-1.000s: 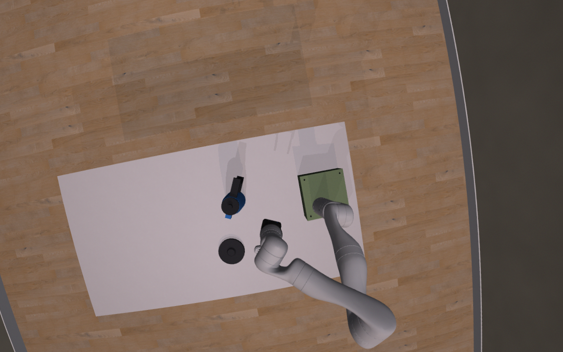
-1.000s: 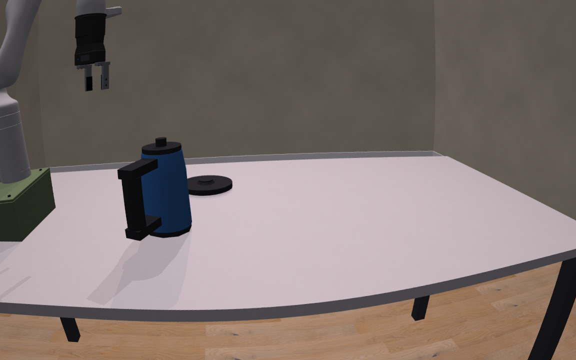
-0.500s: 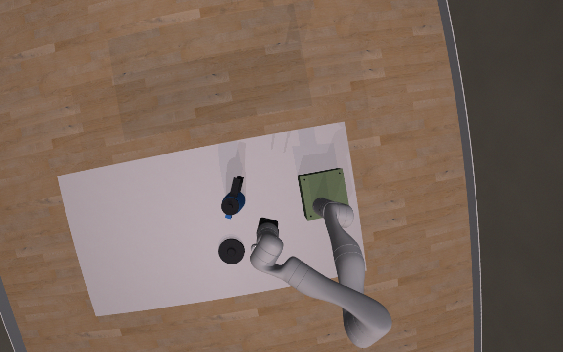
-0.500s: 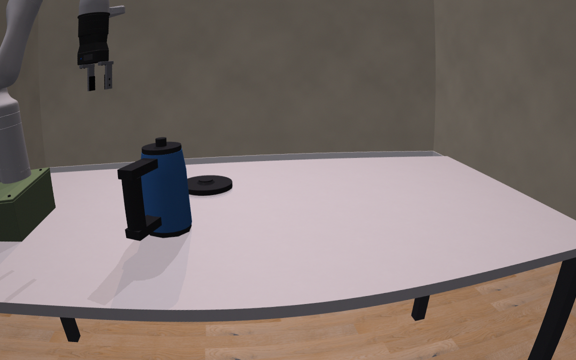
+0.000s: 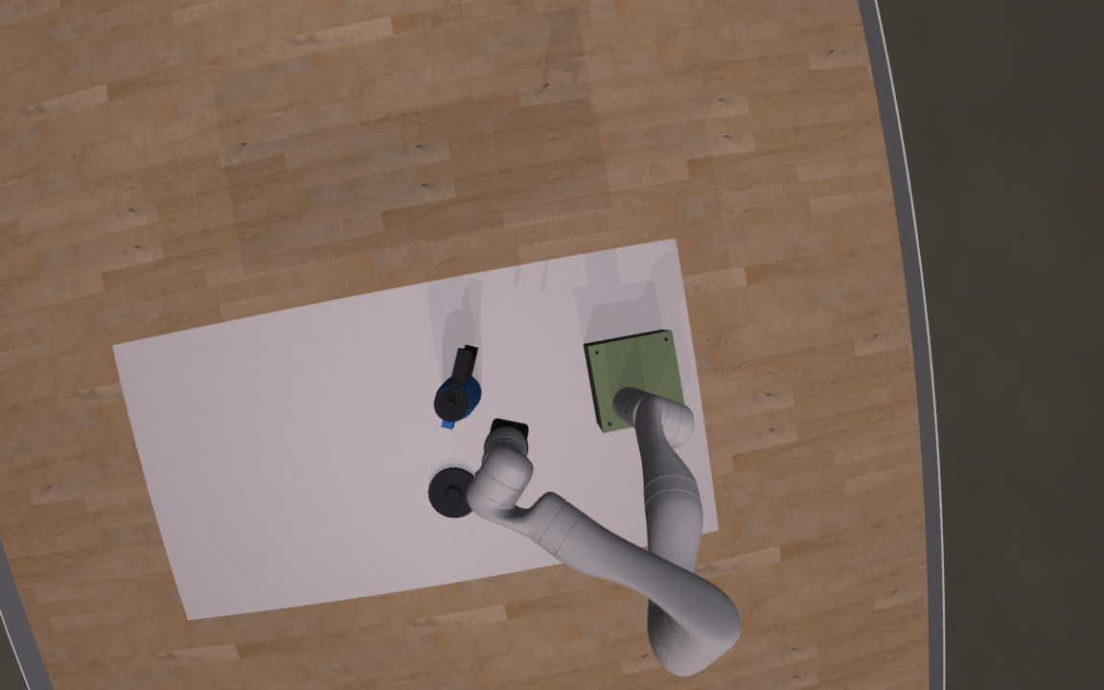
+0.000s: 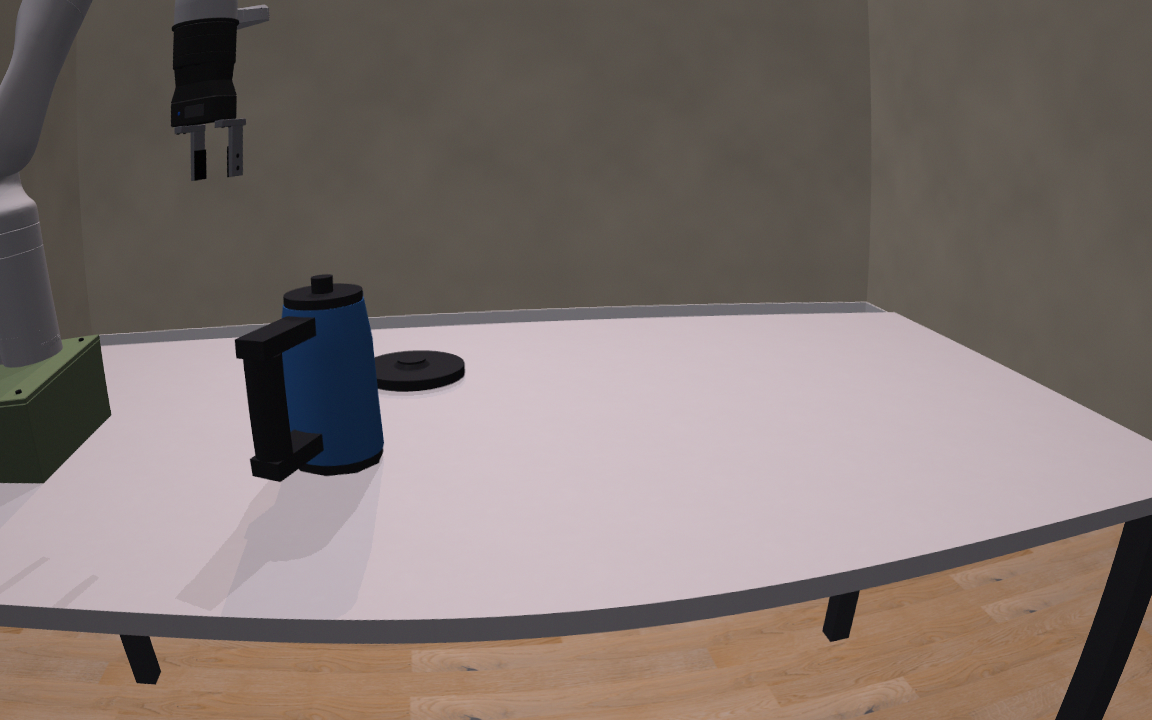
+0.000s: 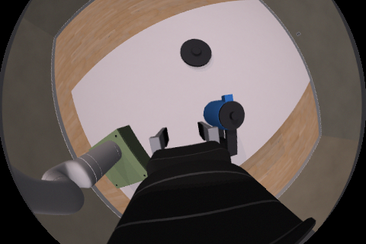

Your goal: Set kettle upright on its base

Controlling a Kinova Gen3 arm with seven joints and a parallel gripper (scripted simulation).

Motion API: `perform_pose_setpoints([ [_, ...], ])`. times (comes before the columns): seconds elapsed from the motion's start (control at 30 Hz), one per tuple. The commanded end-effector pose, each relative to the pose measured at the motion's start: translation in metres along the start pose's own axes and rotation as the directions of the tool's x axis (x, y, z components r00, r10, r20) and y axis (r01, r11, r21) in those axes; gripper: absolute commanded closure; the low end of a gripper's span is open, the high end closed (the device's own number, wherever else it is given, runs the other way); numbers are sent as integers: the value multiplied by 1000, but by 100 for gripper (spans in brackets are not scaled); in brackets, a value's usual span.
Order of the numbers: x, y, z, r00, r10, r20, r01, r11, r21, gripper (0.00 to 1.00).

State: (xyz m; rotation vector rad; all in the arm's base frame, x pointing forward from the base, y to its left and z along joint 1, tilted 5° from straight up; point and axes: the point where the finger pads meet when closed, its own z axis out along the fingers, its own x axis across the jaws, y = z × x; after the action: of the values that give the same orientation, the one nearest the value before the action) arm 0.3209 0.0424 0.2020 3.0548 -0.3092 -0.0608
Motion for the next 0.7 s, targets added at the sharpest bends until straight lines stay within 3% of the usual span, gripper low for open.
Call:
perform_pose_setpoints([
  [0.0,12,12,0,999,32,0,-32,999,-1,0],
  [0.53,91,45,0,999,32,0,-32,999,-1,0],
  [0.67,101,49,0,999,32,0,-32,999,-1,0],
])
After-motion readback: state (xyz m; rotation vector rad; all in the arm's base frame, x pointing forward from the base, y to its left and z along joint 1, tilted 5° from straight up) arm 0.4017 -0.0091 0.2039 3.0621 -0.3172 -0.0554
